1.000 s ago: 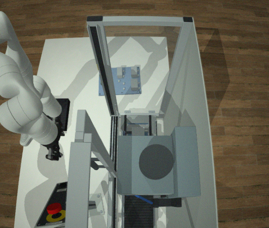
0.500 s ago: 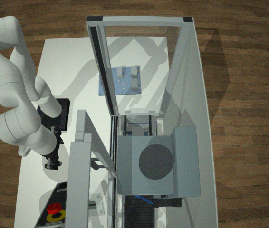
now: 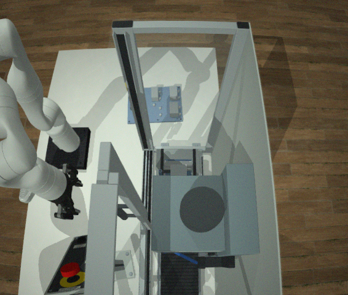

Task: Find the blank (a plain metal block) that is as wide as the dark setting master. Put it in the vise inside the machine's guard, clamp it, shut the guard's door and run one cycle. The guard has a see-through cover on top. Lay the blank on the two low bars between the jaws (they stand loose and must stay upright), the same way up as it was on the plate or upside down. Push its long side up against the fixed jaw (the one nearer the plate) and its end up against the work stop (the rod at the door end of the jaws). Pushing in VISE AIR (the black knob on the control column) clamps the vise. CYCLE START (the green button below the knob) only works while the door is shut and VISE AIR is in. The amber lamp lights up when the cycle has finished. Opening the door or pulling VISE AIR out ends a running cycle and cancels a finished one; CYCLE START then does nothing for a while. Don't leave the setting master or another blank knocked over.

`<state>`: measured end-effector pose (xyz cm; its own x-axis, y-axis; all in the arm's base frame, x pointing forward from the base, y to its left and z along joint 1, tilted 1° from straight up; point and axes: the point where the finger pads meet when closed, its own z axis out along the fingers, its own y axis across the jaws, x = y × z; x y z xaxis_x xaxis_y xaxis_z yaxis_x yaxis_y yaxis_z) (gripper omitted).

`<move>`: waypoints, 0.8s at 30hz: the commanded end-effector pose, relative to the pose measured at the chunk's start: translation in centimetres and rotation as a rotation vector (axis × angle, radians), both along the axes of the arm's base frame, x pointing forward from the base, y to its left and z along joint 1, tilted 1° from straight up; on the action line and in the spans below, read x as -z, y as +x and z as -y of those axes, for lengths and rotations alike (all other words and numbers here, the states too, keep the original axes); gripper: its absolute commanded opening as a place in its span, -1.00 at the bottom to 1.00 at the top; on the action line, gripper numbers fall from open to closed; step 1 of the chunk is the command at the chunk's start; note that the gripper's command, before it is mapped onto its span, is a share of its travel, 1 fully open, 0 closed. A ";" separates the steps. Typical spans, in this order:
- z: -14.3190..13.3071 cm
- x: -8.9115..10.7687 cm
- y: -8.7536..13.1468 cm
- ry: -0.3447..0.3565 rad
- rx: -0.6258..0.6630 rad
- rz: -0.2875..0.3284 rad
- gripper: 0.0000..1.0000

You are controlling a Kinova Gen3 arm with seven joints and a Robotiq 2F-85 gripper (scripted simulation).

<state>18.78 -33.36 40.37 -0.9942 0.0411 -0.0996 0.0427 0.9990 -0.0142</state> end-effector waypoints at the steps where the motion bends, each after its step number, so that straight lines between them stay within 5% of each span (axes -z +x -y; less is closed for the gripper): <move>1: 0.0 0.0 0.0 -0.001 0.000 0.001 0.59; 3: 0.0 0.0 0.0 -0.001 0.000 0.001 0.59; 8: 0.1 5.0 0.0 -0.001 0.000 0.001 0.59; 20: 0.1 5.0 0.0 -0.001 0.000 0.001 0.59; 24: 0.1 8.7 0.0 -0.001 0.000 0.001 0.59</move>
